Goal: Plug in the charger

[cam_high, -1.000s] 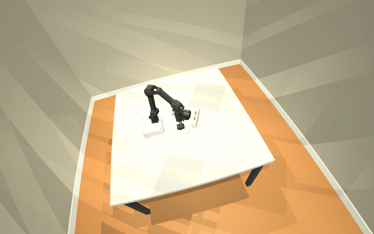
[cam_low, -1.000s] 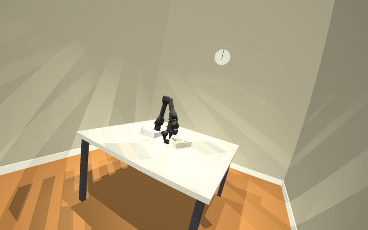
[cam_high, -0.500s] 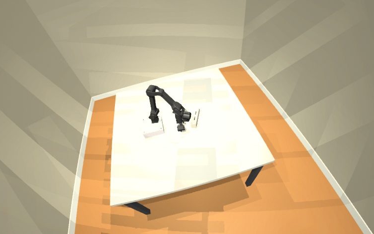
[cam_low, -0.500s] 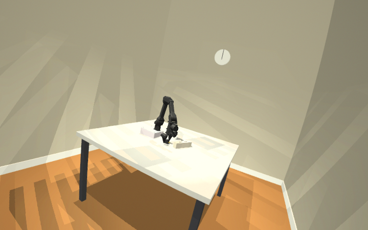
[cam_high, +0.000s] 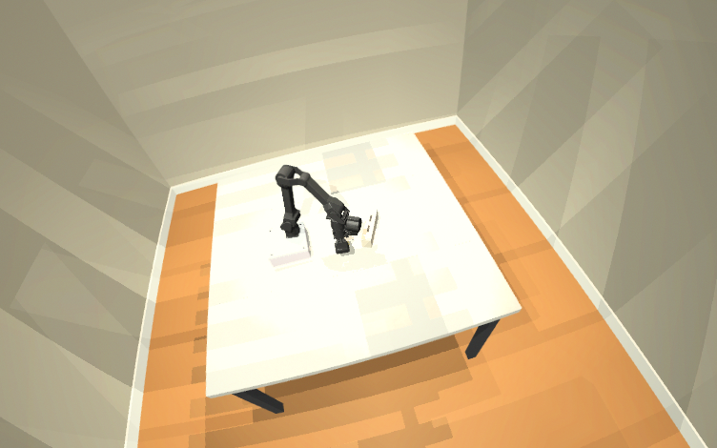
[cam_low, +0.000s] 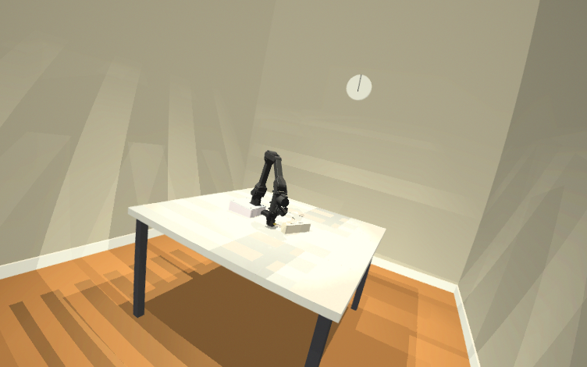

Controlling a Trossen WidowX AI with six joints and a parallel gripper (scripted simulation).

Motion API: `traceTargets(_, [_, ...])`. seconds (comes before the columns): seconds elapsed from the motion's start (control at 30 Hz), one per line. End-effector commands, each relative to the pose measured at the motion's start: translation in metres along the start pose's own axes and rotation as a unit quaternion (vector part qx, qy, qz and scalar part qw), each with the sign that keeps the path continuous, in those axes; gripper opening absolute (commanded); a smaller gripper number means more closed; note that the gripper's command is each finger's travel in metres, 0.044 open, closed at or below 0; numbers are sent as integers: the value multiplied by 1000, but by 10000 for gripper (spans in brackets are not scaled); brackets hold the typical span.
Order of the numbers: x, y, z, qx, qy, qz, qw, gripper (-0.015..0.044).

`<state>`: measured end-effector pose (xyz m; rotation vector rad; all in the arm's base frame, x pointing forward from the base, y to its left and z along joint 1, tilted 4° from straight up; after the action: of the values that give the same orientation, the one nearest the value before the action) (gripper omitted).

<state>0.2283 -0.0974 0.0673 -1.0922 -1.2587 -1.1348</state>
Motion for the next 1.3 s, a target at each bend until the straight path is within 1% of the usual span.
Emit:
traceTargets(0.0, [0,0,0,0,0,0,1000,112])
traceTargets(0.17, [0,0,0,0,0,0,1000,78])
traceTargets(0.27, [5,0,0,0,0,0,1000,0])
traceTargets(0.7, [56,-8,1,-2,2,-1,1000,0])
traceTargets(1.27, [50,7,18,-33,4,-2,999,0])
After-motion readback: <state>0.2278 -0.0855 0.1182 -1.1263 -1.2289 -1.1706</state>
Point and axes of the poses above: the point midway between the two fingers, 35 mm back from their tips, its own x axis back along the fingers, its own z axis across the jaws, y = z × x, the point moved 7 cm from there along x, back along the fingers, and after that the axes turned 4 degrees about x, right-handed, at the moved point
